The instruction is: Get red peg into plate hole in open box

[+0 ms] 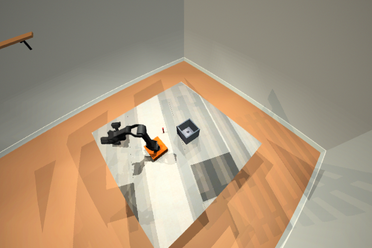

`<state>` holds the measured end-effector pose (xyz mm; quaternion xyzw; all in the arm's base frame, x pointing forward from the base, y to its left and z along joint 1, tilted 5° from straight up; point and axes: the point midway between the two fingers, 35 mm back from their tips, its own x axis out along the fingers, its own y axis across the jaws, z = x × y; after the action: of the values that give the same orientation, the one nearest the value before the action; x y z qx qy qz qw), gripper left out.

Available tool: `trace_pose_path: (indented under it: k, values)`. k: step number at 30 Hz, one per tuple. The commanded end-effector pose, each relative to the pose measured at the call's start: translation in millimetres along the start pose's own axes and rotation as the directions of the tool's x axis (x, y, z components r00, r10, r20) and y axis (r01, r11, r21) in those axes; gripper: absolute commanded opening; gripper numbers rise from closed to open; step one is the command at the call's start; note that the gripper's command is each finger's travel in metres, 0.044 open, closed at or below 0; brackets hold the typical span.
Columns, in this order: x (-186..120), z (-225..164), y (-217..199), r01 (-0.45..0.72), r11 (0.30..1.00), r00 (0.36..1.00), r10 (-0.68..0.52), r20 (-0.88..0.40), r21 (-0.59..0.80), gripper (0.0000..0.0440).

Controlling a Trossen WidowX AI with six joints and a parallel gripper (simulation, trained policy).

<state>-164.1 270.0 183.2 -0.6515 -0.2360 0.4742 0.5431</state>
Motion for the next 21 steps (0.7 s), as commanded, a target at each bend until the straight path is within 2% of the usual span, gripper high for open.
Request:
trace_pose_path:
  k: [1,3,11,21]
  values:
    - [3.5,-2.3,0.3,-0.007,0.999,1.0,0.007,-0.011,0.032,0.0419]
    - [11.4,-8.3,1.5,-0.024,0.995,0.999,0.028,-0.038,0.094,0.044]
    - [41.8,-35.8,1.8,-0.065,0.941,0.981,0.121,-0.151,0.333,0.044]
    - [71.2,-70.9,0.9,-0.029,0.796,0.934,0.238,-0.268,0.605,0.044]
